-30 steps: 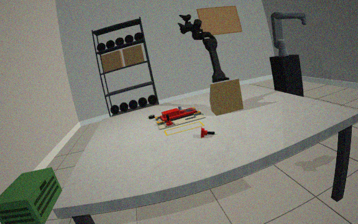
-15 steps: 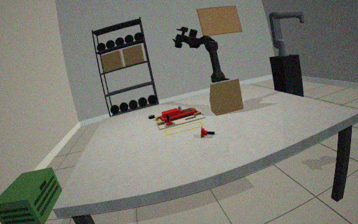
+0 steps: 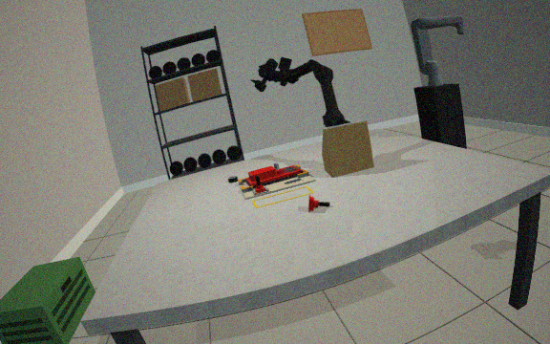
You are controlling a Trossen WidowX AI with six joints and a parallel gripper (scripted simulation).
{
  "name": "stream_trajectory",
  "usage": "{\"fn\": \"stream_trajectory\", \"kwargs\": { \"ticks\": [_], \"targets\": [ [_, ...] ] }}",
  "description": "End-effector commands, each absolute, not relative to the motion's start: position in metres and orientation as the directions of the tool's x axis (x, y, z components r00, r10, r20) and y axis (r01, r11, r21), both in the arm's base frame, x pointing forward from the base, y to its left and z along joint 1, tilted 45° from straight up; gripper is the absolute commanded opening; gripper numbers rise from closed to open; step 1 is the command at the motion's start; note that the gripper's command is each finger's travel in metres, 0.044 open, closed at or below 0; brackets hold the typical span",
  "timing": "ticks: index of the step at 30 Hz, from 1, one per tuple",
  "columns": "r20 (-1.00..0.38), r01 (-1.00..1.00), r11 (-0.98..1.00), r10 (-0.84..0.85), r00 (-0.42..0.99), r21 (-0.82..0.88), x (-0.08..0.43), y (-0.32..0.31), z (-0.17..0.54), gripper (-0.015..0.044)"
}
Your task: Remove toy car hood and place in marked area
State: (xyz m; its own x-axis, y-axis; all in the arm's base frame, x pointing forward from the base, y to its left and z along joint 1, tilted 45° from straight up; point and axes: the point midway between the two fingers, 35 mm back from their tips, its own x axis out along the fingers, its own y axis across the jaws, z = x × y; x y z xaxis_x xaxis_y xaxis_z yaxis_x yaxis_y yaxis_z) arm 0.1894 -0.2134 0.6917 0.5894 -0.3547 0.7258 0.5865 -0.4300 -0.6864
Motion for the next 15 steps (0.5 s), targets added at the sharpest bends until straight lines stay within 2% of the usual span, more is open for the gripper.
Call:
{"fn": "stream_trajectory", "kwargs": {
  "ticks": [1,8,15],
  "targets": [
    [0.658,0.600,-0.280,-0.418,0.626,-0.749,0.216,-0.235,0.668,0.0440],
    [0.491,0.583,0.019,-0.516,0.701,-0.812,0.270,-0.264,0.613,0.0440],
    [0.268,0.515,0.310,-0.584,0.766,-0.799,0.326,-0.280,0.543,0.0440]
  ]
}}
